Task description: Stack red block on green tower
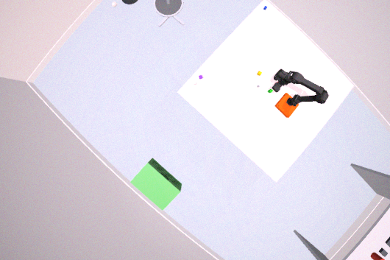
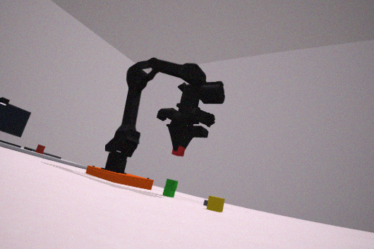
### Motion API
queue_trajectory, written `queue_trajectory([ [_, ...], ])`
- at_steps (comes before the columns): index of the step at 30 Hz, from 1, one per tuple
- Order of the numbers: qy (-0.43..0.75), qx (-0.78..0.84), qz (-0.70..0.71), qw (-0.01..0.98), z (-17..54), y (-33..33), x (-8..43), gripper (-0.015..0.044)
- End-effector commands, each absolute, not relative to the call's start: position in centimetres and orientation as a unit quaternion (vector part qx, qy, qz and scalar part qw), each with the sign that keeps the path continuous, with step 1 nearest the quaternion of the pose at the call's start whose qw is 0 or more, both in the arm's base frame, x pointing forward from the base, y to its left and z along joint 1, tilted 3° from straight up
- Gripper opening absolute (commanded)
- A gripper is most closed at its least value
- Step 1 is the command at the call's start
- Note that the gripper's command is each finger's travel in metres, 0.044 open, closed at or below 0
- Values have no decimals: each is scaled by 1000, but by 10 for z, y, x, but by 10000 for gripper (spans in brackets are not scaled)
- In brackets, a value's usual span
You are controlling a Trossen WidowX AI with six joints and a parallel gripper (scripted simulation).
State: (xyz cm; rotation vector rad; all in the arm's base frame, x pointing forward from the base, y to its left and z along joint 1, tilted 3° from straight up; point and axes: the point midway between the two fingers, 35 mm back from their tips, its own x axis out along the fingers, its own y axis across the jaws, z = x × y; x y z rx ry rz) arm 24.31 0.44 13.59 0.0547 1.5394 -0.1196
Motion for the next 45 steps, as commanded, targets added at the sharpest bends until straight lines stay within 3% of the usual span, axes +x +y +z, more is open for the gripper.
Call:
queue_trajectory([
  [1, 700, 26, -54, 712, 133, 22, 234, 0],
  [9, 700, 27, -53, 711, 131, 46, 221, 0],
  [45, 700, 26, -53, 711, 63, 44, 221, 0],
])
